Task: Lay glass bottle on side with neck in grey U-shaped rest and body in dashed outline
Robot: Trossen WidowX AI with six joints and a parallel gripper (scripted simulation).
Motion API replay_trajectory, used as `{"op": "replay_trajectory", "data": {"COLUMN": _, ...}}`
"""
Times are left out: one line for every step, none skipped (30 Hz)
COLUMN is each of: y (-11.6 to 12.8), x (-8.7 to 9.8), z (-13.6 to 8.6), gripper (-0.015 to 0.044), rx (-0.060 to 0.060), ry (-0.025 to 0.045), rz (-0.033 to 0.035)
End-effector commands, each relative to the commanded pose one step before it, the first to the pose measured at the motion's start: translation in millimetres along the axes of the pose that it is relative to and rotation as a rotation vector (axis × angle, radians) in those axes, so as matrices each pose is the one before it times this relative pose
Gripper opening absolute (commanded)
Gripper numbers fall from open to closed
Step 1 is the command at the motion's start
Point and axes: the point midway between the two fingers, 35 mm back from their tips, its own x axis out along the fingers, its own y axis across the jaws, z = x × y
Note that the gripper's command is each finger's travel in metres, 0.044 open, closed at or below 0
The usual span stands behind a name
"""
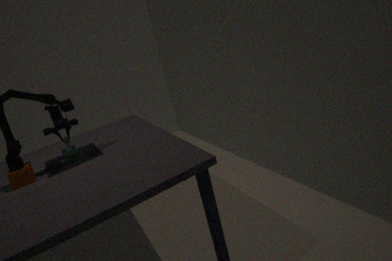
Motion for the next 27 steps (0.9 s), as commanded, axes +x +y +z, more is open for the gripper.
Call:
{"op": "replay_trajectory", "data": {"y": -0.04, "x": -0.06, "z": -0.38, "gripper": 0.0118, "rx": 0.0025, "ry": -0.00204, "rz": 0.00003}}
{"op": "replay_trajectory", "data": {"y": 0.03, "x": -0.44, "z": -1.29, "gripper": 0.0118, "rx": -0.0015, "ry": 0.00134, "rz": -0.00001}}
{"op": "replay_trajectory", "data": {"y": 0.02, "x": -0.44, "z": -1.39, "gripper": 0.0118, "rx": -0.0007, "ry": 0.00060, "rz": 0.00000}}
{"op": "replay_trajectory", "data": {"y": 0.01, "x": -0.41, "z": -1.38, "gripper": 0.0118, "rx": -0.0003, "ry": 0.00014, "rz": 0.00002}}
{"op": "replay_trajectory", "data": {"y": 0.01, "x": -0.40, "z": -1.37, "gripper": 0.0118, "rx": -0.0002, "ry": -0.00019, "rz": 0.00003}}
{"op": "replay_trajectory", "data": {"y": 0.01, "x": -0.39, "z": -1.36, "gripper": 0.0118, "rx": -0.0001, "ry": -0.00049, "rz": 0.00005}}
{"op": "replay_trajectory", "data": {"y": 0.02, "x": -0.39, "z": -1.38, "gripper": 0.0118, "rx": -0.0001, "ry": -0.00083, "rz": 0.00006}}
{"op": "replay_trajectory", "data": {"y": 0.02, "x": -0.39, "z": -1.39, "gripper": 0.0118, "rx": 0.0000, "ry": -0.00120, "rz": 0.00006}}
{"op": "replay_trajectory", "data": {"y": 0.02, "x": -0.37, "z": -1.34, "gripper": 0.0118, "rx": 0.0000, "ry": -0.00158, "rz": 0.00006}}
{"op": "replay_trajectory", "data": {"y": 0.02, "x": -0.27, "z": -0.96, "gripper": 0.0118, "rx": 0.0002, "ry": -0.00198, "rz": 0.00005}}
{"op": "replay_trajectory", "data": {"y": 0.02, "x": -0.22, "z": -0.80, "gripper": 0.0118, "rx": 0.0003, "ry": -0.00220, "rz": 0.00004}}
{"op": "replay_trajectory", "data": {"y": 0.02, "x": -0.21, "z": -0.74, "gripper": 0.0118, "rx": 0.0004, "ry": -0.00242, "rz": 0.00003}}
{"op": "replay_trajectory", "data": {"y": 0.02, "x": -0.20, "z": -0.71, "gripper": 0.0118, "rx": 0.0005, "ry": -0.00258, "rz": 0.00002}}
{"op": "replay_trajectory", "data": {"y": 0.02, "x": -0.19, "z": -0.69, "gripper": 0.0118, "rx": 0.0006, "ry": -0.00266, "rz": 0.00001}}
{"op": "replay_trajectory", "data": {"y": 0.02, "x": -0.19, "z": -0.68, "gripper": 0.0118, "rx": 0.0007, "ry": -0.00268, "rz": 0.00001}}
{"op": "replay_trajectory", "data": {"y": 0.02, "x": -0.19, "z": -0.68, "gripper": 0.0118, "rx": 0.0008, "ry": -0.00268, "rz": 0.00001}}
{"op": "replay_trajectory", "data": {"y": 0.02, "x": -0.19, "z": -0.68, "gripper": 0.0118, "rx": 0.0008, "ry": -0.00267, "rz": 0.00001}}
{"op": "replay_trajectory", "data": {"y": 0.02, "x": -0.18, "z": -0.68, "gripper": 0.0118, "rx": 0.0009, "ry": -0.00267, "rz": 0.00001}}
{"op": "replay_trajectory", "data": {"y": 0.02, "x": -0.18, "z": -0.68, "gripper": 0.0118, "rx": 0.0009, "ry": -0.00265, "rz": 0.00001}}
{"op": "replay_trajectory", "data": {"y": 0.02, "x": -0.17, "z": -0.68, "gripper": 0.0118, "rx": 0.0009, "ry": -0.00264, "rz": -0.00001}}
{"op": "replay_trajectory", "data": {"y": 0.02, "x": -0.16, "z": -0.68, "gripper": 0.0118, "rx": 0.0009, "ry": -0.00264, "rz": -0.00004}}
{"op": "replay_trajectory", "data": {"y": 0.01, "x": -0.16, "z": -0.69, "gripper": 0.0118, "rx": 0.0009, "ry": -0.00263, "rz": -0.00008}}
{"op": "replay_trajectory", "data": {"y": 0.01, "x": -0.15, "z": -0.68, "gripper": 0.0118, "rx": 0.0009, "ry": -0.00263, "rz": -0.00010}}
{"op": "replay_trajectory", "data": {"y": 0.01, "x": -0.15, "z": -0.68, "gripper": 0.0118, "rx": 0.0009, "ry": -0.00263, "rz": -0.00013}}
{"op": "replay_trajectory", "data": {"y": 0.01, "x": -0.14, "z": -0.68, "gripper": 0.0118, "rx": 0.0009, "ry": -0.00262, "rz": -0.00015}}
{"op": "replay_trajectory", "data": {"y": 0.00, "x": -0.14, "z": -0.68, "gripper": 0.0118, "rx": 0.0009, "ry": -0.00262, "rz": -0.00016}}
{"op": "replay_trajectory", "data": {"y": 0.00, "x": -0.13, "z": -0.69, "gripper": 0.0118, "rx": 0.0009, "ry": -0.00262, "rz": -0.00018}}
